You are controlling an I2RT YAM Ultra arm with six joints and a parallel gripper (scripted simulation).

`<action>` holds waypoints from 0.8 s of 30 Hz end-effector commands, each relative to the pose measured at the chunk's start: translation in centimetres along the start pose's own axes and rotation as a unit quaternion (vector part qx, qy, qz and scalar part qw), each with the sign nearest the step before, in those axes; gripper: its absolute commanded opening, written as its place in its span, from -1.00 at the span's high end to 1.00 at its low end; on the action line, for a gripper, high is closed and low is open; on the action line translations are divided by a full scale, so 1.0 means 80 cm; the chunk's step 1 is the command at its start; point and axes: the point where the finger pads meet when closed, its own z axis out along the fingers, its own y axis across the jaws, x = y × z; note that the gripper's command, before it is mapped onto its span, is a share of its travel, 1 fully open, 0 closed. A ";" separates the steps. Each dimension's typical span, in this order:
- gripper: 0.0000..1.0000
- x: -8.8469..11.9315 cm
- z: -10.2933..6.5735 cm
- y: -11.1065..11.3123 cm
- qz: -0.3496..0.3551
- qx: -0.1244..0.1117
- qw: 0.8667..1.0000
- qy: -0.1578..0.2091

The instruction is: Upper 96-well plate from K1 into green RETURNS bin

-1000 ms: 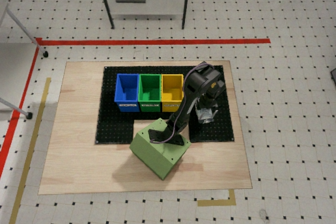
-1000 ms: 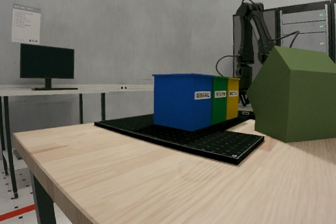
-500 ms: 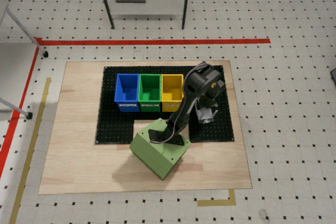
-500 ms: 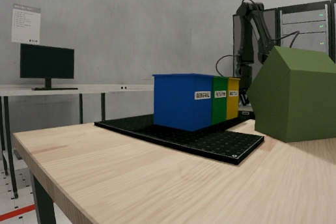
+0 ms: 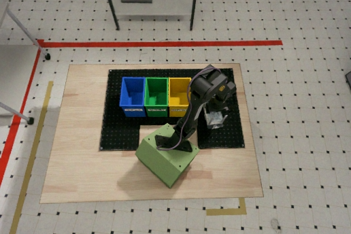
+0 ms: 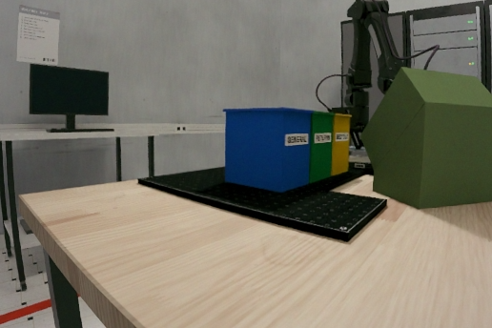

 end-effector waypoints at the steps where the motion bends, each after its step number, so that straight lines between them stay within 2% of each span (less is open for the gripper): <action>1: 1.00 -0.008 -0.023 -0.014 0.001 0.012 1.000 -0.014; 24: 1.00 -0.007 -0.068 -0.012 0.001 0.013 1.000 -0.014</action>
